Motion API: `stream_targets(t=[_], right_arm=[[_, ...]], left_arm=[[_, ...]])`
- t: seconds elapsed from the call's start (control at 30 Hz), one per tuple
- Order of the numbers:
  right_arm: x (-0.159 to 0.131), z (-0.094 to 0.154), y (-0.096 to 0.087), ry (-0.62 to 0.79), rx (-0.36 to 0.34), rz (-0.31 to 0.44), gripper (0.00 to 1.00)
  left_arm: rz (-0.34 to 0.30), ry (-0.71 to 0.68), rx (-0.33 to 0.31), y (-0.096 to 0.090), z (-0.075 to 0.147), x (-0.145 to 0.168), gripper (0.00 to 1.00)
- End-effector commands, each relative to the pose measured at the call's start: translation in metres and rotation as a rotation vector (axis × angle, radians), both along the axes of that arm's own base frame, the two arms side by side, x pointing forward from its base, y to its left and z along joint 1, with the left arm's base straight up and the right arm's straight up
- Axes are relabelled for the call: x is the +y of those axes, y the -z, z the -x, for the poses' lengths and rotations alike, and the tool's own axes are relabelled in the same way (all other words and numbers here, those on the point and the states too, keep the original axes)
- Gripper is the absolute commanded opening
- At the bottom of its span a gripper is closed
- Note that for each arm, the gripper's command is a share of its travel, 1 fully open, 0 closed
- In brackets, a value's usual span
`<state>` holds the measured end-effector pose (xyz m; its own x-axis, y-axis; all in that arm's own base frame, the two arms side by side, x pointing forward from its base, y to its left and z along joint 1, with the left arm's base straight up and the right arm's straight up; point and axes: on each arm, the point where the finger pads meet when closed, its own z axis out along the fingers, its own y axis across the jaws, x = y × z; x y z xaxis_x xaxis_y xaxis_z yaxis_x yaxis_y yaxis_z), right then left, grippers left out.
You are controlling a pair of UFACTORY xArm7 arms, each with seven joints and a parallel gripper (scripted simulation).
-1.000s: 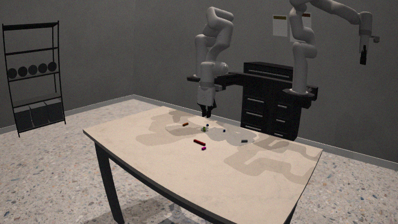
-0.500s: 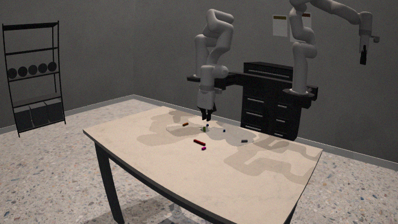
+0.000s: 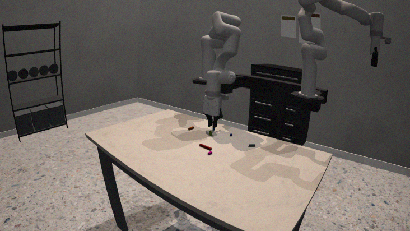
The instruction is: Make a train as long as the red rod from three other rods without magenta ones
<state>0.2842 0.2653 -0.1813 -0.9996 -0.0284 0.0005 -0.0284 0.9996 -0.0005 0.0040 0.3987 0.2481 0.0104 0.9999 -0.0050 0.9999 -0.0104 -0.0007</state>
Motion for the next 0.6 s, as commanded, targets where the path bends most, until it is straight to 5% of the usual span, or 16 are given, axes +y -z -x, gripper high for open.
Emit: stream_targets(t=[0.0,0.57], right_arm=[[0.0011,-0.0013,0.0022,0.000,-0.003,-0.003,0.26],[0.0011,-0.0013,0.0040,0.000,-0.003,-0.003,0.26]], left_arm=[[-0.005,0.000,-0.001,-0.0019,-0.0001,0.0013,1.00],[-0.005,0.000,-0.001,-0.0019,-0.0001,0.0013,1.00]])
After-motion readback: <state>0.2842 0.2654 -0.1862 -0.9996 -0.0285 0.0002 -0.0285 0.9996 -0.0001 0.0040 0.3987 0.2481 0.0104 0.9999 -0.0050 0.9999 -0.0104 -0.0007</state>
